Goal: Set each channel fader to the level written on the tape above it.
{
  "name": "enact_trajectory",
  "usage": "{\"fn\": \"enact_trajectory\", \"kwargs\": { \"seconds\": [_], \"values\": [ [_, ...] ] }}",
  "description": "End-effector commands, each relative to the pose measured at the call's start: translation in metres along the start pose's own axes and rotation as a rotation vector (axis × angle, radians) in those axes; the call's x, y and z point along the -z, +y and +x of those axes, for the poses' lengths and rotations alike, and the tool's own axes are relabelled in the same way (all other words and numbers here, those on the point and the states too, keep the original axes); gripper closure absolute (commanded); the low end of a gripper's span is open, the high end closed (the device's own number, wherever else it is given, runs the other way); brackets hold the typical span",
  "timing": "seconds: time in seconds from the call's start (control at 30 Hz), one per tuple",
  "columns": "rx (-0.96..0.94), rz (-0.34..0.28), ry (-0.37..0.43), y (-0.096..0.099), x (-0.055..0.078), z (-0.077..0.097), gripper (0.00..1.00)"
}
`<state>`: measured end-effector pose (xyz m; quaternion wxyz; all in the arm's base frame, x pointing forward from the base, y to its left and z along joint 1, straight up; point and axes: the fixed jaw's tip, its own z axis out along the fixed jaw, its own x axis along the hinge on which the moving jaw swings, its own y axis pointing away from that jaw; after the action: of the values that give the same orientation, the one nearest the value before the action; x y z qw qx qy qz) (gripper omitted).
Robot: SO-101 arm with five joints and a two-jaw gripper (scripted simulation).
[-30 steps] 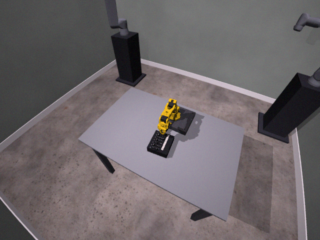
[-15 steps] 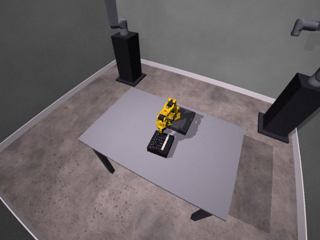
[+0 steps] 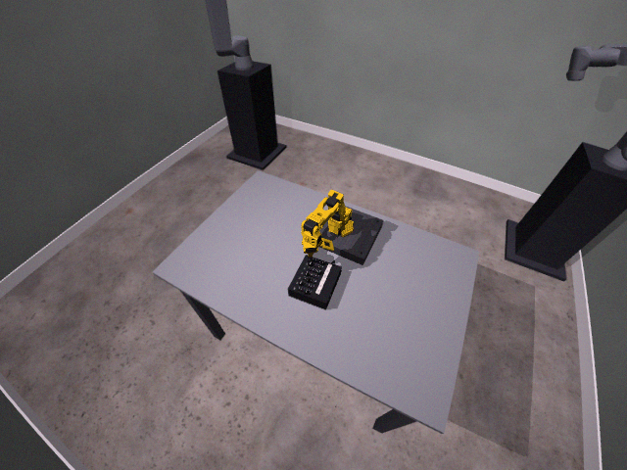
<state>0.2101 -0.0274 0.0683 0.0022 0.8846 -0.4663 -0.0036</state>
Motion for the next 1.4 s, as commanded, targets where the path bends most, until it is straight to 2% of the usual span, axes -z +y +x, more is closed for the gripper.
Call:
{"fn": "enact_trajectory", "kwargs": {
  "seconds": [0.0,0.5,0.57,1.07,1.13,1.37],
  "values": [
    [-0.097,0.009,0.005,0.004,0.002,0.002,1.00],
    [-0.845,0.010,0.002,0.030,0.004,0.016,1.00],
    [-0.845,0.010,0.002,0.030,0.004,0.016,1.00],
    [-1.683,0.009,-0.003,0.058,0.006,0.029,1.00],
    [-1.683,0.009,-0.003,0.058,0.006,0.029,1.00],
    [-2.080,0.009,-0.005,0.072,0.007,0.035,1.00]
  ]
}}
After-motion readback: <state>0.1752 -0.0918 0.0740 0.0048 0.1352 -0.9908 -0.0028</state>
